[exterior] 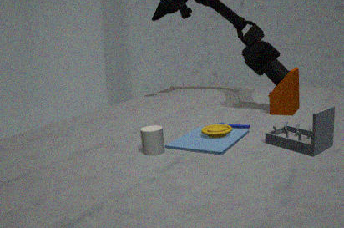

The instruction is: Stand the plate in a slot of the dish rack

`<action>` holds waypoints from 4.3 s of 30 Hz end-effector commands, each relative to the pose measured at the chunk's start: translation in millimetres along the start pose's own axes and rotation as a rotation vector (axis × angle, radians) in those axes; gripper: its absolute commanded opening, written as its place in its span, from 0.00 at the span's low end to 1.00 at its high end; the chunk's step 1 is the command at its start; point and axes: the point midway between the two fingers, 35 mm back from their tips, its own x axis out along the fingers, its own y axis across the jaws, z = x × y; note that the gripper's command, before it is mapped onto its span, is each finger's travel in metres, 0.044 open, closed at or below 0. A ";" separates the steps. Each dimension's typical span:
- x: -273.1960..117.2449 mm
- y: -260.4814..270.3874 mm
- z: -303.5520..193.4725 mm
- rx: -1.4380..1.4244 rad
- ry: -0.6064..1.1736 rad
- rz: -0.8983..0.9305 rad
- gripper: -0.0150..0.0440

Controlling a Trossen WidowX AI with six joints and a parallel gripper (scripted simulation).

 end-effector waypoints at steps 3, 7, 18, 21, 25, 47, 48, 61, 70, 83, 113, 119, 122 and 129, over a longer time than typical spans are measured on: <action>0.8 -2.9 -1.6 -0.019 0.003 -0.006 0.93; 3.8 -15.8 -8.2 -0.102 0.015 -0.031 0.93; 12.6 -68.8 -32.9 -0.389 0.061 -0.109 0.93; 15.2 -85.7 -38.2 -0.486 0.066 -0.128 0.93; 18.7 -109.5 -44.4 -0.620 0.074 -0.155 0.93; 31.5 -212.0 -49.0 -1.216 0.131 -0.289 0.93; 31.9 -216.5 -48.8 -1.243 0.136 -0.296 0.93; 33.1 -277.3 -37.4 -1.438 0.213 -0.414 0.93; 32.7 -331.7 -21.9 -1.645 0.267 -0.491 0.93; 28.4 -389.5 13.9 -2.054 0.347 -0.620 0.93; 8.8 -479.3 124.5 -2.950 0.658 -1.013 0.93; 3.0 -489.3 149.2 -3.107 0.754 -1.116 0.93; -0.1 -493.5 161.6 -3.182 0.808 -1.172 0.93; -7.6 -500.6 190.4 -3.340 0.950 -1.315 0.93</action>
